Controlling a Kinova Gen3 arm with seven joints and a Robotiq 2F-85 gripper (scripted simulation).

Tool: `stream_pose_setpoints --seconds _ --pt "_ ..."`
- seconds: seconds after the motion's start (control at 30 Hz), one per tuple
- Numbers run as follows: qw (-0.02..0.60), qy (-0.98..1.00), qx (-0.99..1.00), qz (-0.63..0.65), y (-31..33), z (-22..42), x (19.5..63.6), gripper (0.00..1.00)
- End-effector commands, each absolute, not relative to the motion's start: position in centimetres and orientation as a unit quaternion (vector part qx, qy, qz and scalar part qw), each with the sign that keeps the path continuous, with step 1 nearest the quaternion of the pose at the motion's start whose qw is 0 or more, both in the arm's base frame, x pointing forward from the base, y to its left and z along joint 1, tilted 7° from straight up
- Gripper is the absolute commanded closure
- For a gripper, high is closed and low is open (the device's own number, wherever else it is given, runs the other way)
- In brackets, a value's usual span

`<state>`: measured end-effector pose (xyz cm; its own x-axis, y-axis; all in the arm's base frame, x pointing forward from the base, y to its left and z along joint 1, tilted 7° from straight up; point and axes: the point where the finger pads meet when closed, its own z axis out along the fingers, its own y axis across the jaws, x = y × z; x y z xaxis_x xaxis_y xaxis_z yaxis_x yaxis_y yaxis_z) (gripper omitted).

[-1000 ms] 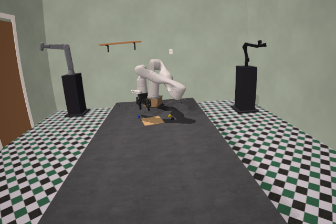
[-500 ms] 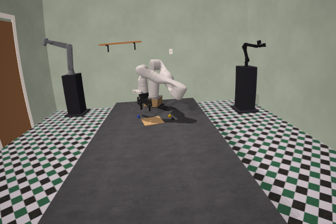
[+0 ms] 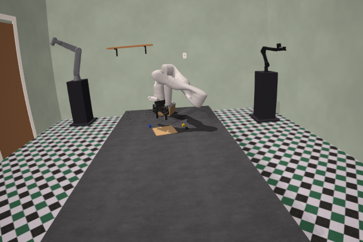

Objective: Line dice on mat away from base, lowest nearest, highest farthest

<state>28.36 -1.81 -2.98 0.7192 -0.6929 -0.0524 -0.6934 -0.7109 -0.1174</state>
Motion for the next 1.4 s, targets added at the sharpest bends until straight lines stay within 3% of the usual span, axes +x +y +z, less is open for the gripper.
stream_pose_setpoints --seconds 0.0,1.37 --pt "0.064 0.362 -0.930 0.002 -0.2 -2.8 28.5 0.00" --pt "0.064 0.362 -0.930 0.002 13.9 -1.1 29.5 0.00"
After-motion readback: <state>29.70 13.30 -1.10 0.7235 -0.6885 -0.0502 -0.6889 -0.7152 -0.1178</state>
